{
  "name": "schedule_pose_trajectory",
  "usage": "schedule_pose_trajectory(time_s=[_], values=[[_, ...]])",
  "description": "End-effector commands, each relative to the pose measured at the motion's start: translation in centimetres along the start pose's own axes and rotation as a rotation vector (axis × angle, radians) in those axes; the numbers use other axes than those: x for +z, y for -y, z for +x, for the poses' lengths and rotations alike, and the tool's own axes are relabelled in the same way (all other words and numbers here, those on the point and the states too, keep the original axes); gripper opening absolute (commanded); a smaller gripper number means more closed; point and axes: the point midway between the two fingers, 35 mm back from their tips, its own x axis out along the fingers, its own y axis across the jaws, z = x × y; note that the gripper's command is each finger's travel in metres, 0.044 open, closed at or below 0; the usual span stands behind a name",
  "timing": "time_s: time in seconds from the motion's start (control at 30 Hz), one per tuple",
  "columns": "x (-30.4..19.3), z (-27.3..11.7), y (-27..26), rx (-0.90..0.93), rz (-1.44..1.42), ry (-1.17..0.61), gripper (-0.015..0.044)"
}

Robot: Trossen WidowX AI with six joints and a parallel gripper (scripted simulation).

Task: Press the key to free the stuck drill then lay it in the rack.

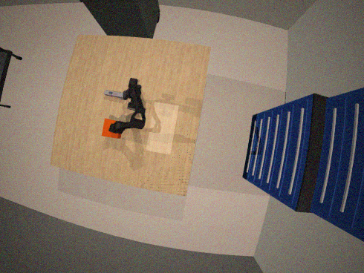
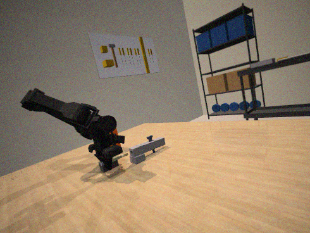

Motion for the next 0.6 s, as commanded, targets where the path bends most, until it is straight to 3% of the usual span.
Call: schedule_pose_trajectory(time_s=[0.0,0.57], values=[[-0.81,-0.26,0.2,-0.007,0.005,-0.004,0.0],[-0.55,-0.94,-0.11,-0.007,0.005,-0.004,0.0]])
